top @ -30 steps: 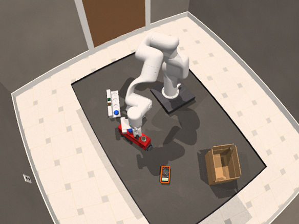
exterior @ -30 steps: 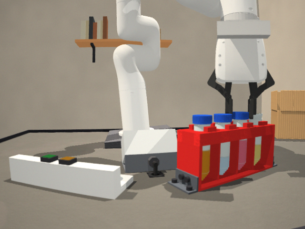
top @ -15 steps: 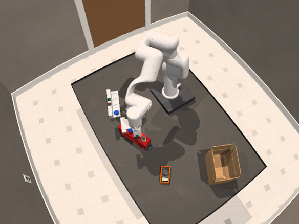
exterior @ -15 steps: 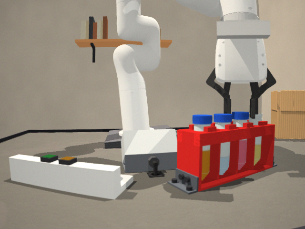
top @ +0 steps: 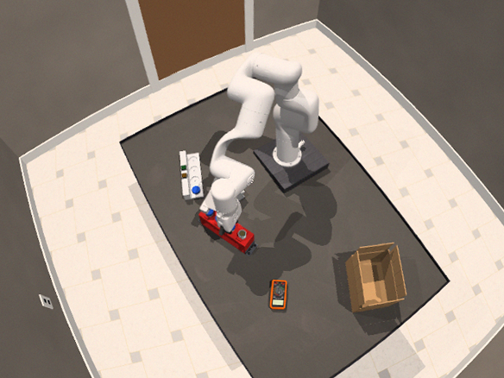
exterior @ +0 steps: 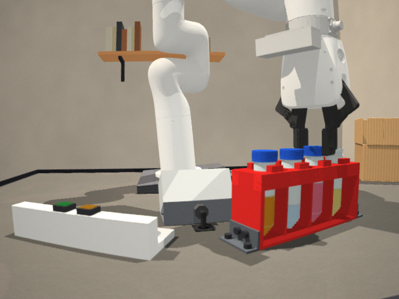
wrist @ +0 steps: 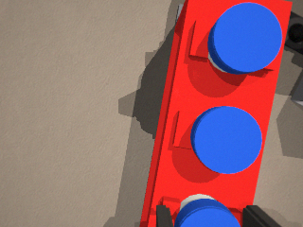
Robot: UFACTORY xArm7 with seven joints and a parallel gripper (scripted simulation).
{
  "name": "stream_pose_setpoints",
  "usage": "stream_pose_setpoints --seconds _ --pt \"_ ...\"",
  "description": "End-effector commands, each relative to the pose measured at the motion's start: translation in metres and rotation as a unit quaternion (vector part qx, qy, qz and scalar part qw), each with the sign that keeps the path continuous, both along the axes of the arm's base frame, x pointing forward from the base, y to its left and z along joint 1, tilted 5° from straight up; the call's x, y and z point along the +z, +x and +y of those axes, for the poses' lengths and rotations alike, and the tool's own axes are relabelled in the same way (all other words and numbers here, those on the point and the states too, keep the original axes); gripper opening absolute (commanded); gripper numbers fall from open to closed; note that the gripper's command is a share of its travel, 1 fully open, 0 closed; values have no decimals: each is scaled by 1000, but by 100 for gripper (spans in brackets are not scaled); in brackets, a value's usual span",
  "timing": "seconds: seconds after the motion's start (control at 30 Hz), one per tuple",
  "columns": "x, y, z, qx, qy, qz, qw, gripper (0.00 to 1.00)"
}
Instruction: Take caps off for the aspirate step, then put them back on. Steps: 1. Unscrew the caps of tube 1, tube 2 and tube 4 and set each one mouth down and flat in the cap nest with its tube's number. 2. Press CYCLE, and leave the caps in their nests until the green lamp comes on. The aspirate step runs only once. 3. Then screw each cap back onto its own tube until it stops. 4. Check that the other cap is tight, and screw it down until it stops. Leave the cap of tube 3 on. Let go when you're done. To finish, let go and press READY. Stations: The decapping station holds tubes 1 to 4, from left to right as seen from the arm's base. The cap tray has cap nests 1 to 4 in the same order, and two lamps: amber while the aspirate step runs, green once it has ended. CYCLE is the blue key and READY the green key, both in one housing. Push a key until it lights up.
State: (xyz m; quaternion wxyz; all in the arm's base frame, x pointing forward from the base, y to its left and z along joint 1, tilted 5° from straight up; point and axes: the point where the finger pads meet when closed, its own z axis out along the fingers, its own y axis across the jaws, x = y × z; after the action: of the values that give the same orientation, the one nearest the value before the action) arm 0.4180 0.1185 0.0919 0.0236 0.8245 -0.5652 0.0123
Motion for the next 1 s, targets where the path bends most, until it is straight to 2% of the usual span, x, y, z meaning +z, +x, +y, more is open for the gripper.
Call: stream_pose_setpoints --seconds 0.0,0.27,0.33,0.4,0.57,0.9,0.93,0.97 --pt "2 2 1 -137 -14 -16 990 46" --pt "2 2 1 -301 -13 -27 953 46" --pt "2 2 1 -301 -13 -27 953 46" --pt "2 2 1 -375 -13 -32 926 46" --pt "2 2 1 -456 -13 -38 889 46" --pt "2 2 1 -456 -13 -38 889 46" --pt "2 2 1 -456 -13 -38 889 0" --pt "2 2 1 -456 -13 -38 889 0"
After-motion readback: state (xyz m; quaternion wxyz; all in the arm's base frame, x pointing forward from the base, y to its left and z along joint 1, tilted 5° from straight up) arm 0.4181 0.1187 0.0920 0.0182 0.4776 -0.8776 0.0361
